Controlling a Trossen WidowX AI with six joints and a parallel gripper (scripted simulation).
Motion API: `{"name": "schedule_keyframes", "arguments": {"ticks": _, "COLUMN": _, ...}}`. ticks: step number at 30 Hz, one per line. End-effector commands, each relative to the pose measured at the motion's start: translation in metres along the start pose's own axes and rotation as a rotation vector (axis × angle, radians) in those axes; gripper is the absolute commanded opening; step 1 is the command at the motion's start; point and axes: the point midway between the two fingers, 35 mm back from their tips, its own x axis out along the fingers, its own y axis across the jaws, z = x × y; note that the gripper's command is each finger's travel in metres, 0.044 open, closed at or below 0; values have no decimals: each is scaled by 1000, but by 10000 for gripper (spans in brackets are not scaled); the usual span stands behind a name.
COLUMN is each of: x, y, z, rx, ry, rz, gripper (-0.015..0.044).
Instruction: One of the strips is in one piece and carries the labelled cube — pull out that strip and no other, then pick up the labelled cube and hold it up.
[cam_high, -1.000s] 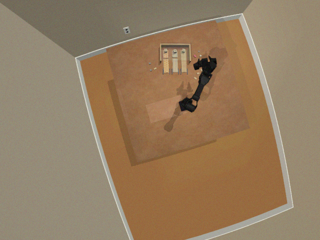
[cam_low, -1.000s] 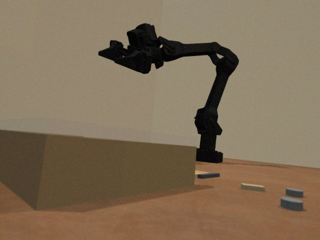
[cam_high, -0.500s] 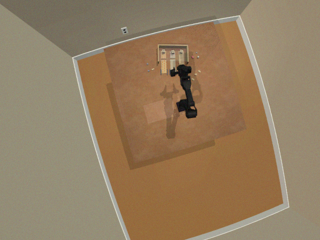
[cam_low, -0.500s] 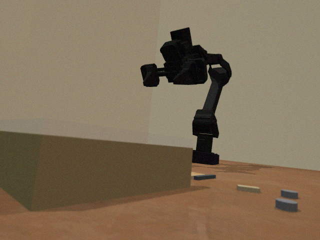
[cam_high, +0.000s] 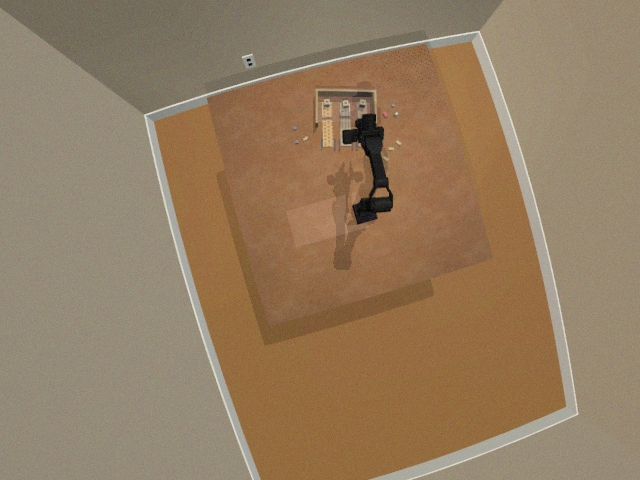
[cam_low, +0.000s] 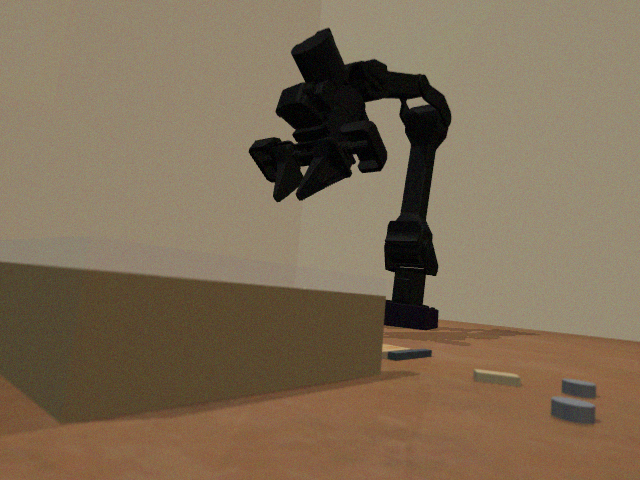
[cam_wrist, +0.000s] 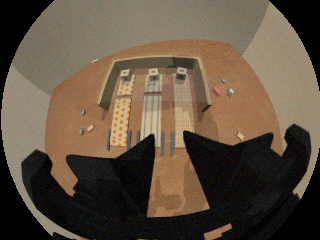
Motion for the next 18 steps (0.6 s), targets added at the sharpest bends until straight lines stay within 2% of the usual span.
{"name": "schedule_keyframes", "arguments": {"ticks": 1, "x": 24, "y": -13, "z": -4, "rx": 41, "ry": 173, "rz": -21, "gripper": 59}}
{"name": "schedule_keyframes", "arguments": {"ticks": 3, "x": 36, "y": -20, "z": -7, "rx": 61, "ry": 263, "rz": -28, "gripper": 6}}
{"name": "schedule_keyframes", "arguments": {"ticks": 10, "x": 70, "y": -48, "z": -15, "rx": 93, "ry": 535, "rz": -42, "gripper": 0}}
{"name": "schedule_keyframes", "arguments": {"ticks": 18, "x": 78, "y": -54, "z": -16, "rx": 96, "ry": 574, "rz": -42, "gripper": 0}}
